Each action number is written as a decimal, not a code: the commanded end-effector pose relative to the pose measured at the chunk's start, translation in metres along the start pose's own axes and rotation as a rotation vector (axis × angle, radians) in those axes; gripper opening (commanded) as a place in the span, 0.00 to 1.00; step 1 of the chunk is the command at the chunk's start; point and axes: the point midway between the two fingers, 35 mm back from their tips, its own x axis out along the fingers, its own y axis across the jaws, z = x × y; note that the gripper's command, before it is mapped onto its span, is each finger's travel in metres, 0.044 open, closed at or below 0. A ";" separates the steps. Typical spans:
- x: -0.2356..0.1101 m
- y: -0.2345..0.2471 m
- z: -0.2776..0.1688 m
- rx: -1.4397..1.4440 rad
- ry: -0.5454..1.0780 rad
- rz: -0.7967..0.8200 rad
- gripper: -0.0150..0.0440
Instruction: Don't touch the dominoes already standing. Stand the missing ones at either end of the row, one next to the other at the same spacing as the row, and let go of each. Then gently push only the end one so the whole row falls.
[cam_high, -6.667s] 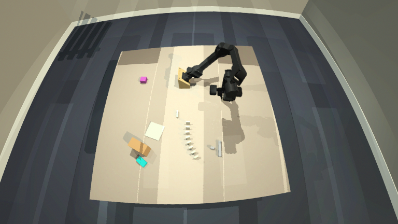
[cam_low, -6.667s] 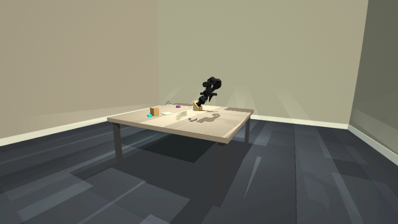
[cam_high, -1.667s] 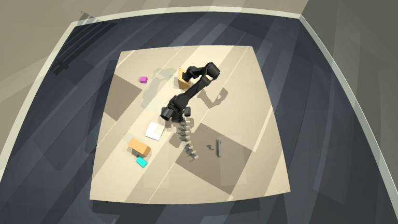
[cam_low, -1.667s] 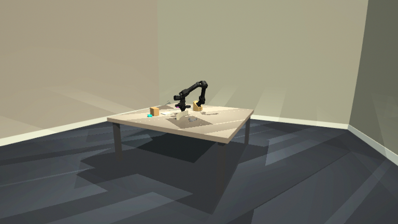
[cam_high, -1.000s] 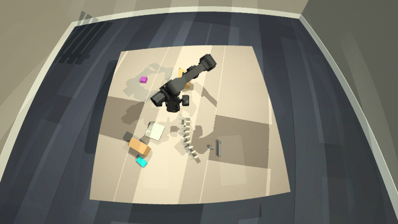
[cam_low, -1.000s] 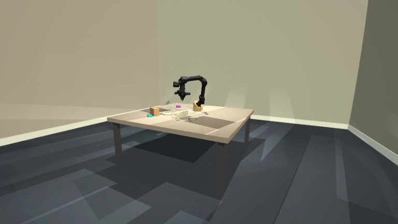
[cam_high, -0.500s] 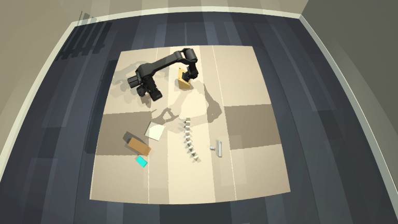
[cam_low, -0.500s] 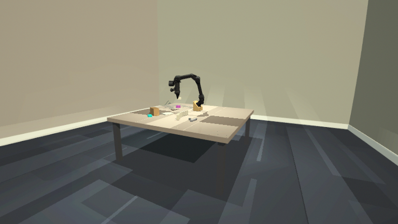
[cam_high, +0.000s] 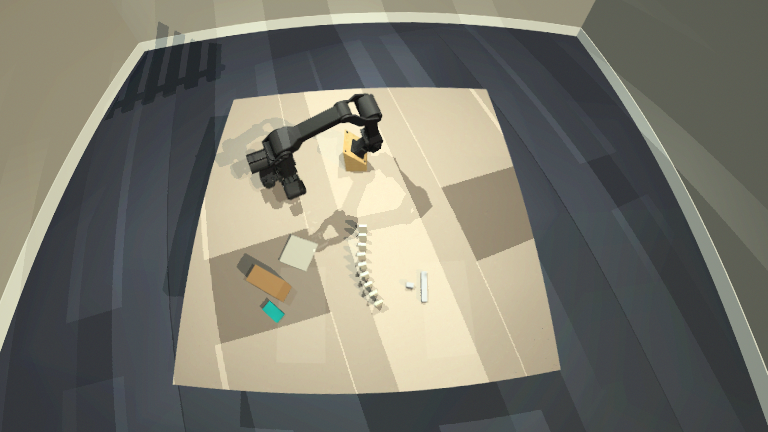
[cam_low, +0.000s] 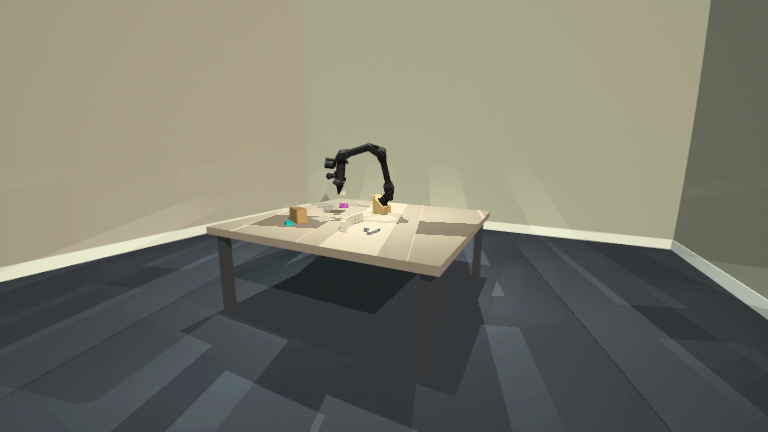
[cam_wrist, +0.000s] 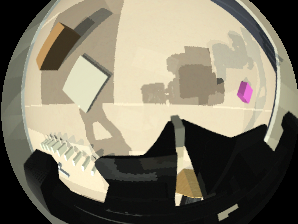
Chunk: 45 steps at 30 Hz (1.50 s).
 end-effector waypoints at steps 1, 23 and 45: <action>0.010 -0.003 0.005 -0.001 -0.045 -0.032 0.29; 0.058 -0.013 0.032 -0.015 -0.359 -0.165 0.29; 0.076 -0.014 0.036 -0.009 -0.701 -0.212 0.29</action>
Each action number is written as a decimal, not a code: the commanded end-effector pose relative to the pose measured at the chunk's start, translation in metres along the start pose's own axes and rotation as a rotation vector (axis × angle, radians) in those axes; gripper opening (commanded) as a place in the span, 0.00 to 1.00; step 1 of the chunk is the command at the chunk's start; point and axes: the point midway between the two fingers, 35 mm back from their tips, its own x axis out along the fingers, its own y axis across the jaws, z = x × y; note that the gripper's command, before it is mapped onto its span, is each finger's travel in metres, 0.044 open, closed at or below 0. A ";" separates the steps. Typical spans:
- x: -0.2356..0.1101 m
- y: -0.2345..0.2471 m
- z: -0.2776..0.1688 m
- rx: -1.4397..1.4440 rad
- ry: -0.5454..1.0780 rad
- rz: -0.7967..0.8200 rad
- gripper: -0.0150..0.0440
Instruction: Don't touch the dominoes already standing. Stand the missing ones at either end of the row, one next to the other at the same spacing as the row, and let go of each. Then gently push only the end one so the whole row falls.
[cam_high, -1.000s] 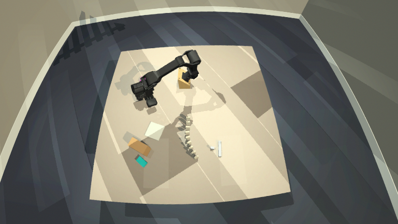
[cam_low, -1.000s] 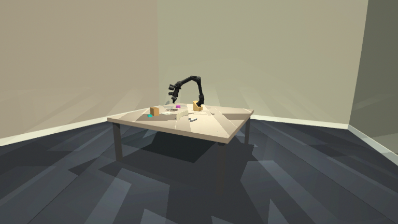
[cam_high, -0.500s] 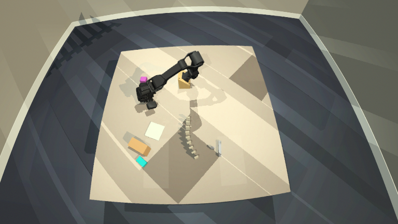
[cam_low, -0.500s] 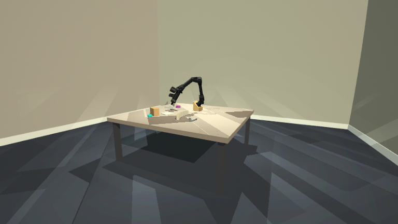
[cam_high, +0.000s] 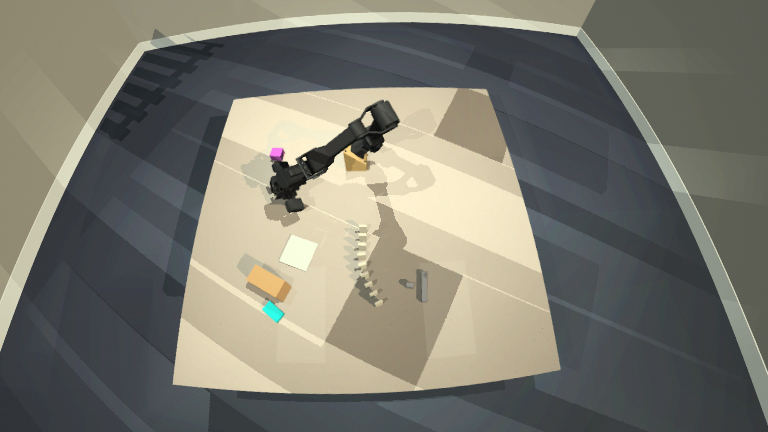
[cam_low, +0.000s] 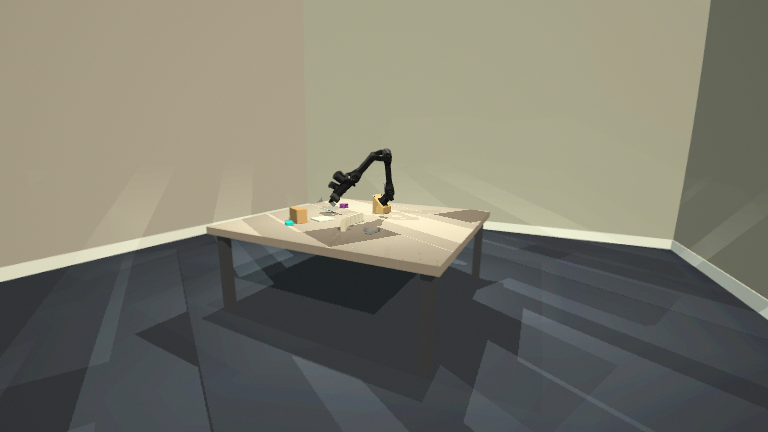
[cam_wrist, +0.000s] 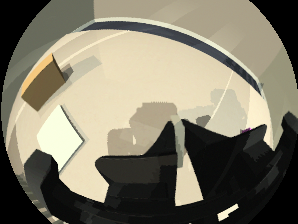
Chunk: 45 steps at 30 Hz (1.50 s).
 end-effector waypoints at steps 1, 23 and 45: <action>-0.001 0.000 -0.002 0.010 -0.056 -0.008 0.29; -0.030 0.004 -0.012 0.082 -0.400 0.022 0.29; -0.096 0.004 -0.028 0.192 -0.718 0.131 0.29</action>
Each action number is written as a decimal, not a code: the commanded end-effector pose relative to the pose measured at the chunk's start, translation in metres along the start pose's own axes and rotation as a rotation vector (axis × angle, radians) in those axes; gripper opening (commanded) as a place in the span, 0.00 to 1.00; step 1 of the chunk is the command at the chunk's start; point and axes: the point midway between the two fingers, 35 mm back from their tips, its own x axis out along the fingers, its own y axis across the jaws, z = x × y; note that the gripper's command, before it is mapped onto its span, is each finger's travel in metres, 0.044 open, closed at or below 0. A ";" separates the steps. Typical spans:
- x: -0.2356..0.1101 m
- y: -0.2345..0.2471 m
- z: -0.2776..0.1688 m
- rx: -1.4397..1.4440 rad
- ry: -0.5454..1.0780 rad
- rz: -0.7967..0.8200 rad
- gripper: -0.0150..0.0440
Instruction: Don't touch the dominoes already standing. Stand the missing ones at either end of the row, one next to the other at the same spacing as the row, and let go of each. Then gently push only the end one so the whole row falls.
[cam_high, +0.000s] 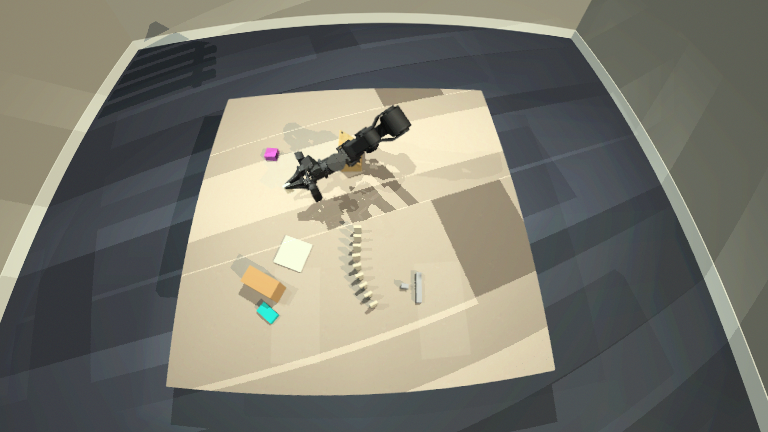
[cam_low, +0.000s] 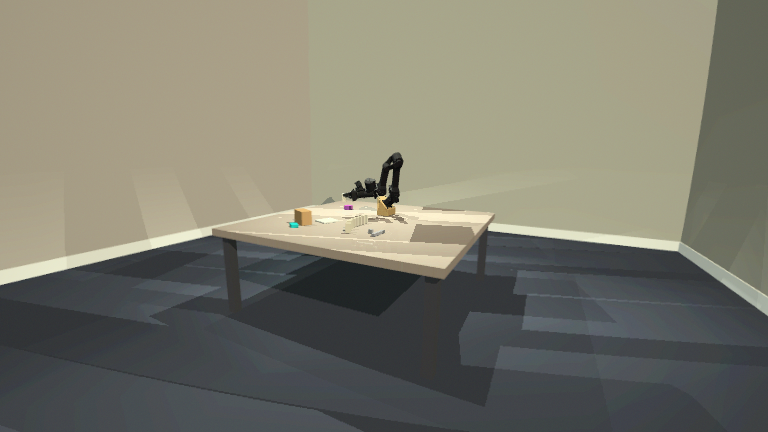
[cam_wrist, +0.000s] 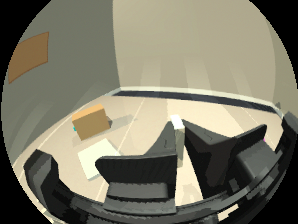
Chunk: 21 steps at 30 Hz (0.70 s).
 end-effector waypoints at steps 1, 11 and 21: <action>-0.013 0.000 0.006 0.026 -0.050 0.014 0.29; -0.026 0.002 0.012 0.052 -0.096 0.035 0.29; -0.026 0.002 0.012 0.052 -0.096 0.035 0.29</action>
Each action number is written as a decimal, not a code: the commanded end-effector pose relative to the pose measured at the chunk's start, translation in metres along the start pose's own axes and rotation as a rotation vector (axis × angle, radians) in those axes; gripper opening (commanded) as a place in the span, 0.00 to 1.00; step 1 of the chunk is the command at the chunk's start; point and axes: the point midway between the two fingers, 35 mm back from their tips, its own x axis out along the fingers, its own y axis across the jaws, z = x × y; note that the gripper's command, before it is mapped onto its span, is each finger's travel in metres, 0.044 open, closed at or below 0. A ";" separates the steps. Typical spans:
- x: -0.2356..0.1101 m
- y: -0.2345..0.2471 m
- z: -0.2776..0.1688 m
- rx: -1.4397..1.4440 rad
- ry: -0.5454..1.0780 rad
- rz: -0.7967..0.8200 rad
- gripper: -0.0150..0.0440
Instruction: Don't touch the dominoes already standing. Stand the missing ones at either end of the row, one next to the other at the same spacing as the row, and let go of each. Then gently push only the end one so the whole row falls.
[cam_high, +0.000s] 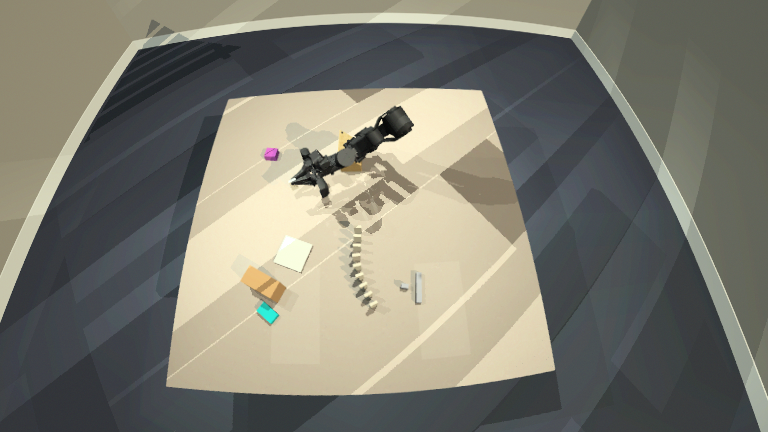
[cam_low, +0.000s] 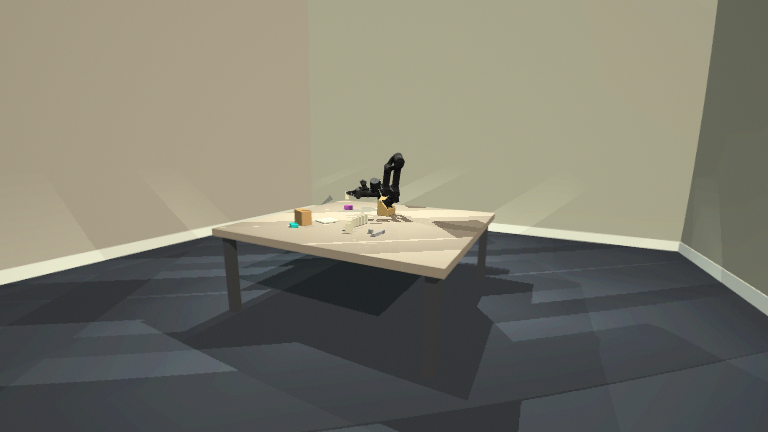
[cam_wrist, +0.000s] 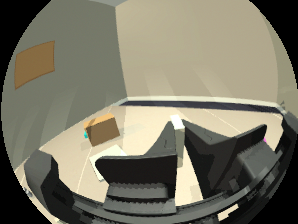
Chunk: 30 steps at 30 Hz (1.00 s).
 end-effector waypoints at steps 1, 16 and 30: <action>0.000 -0.001 0.001 0.004 -0.005 -0.004 0.29; 0.007 0.007 -0.040 0.034 0.037 -0.046 0.29; 0.009 0.008 -0.080 0.042 0.038 -0.080 0.29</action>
